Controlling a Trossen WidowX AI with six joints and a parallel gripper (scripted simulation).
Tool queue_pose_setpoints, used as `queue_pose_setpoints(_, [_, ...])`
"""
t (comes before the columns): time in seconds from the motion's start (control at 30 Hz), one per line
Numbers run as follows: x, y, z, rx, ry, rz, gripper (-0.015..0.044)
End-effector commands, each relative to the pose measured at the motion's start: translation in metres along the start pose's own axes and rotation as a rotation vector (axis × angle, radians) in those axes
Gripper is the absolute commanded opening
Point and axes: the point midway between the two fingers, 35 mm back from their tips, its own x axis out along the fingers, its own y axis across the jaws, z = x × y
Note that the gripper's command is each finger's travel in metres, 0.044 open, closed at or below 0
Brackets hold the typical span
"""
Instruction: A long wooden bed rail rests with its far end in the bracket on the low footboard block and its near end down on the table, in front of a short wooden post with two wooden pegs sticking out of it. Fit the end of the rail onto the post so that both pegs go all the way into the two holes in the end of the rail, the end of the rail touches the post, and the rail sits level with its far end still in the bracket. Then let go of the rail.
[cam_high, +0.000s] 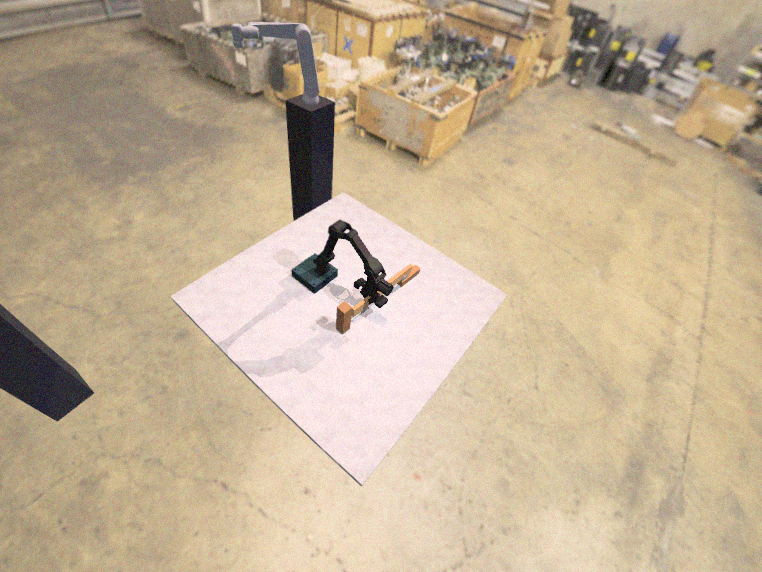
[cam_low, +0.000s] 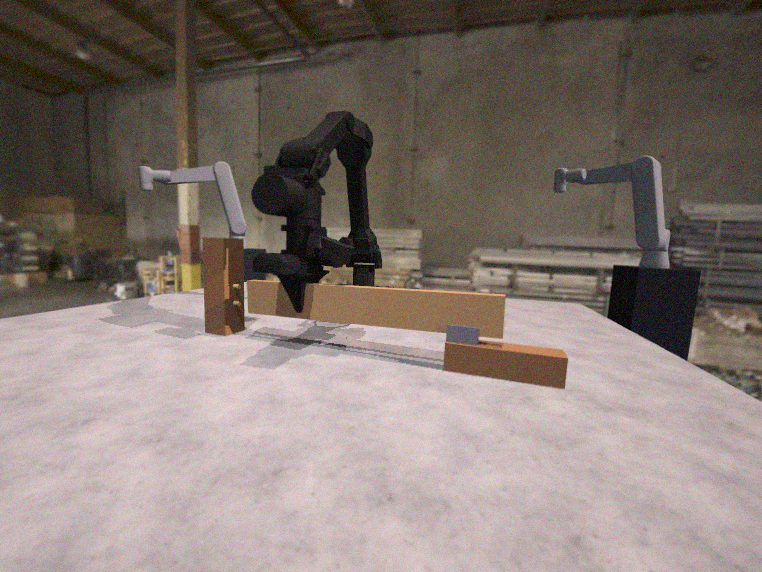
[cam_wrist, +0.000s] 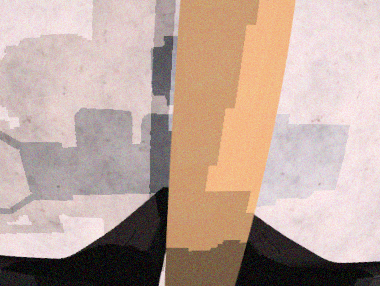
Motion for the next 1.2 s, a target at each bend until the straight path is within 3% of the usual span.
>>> queue_pose_setpoints(0.0, [-0.001, -0.001, 0.0, -0.003, -0.01, -0.004, 0.0])
queue_pose_setpoints(1.17, [0.002, -0.001, -0.011, -0.003, -0.009, -0.004, 0.0])
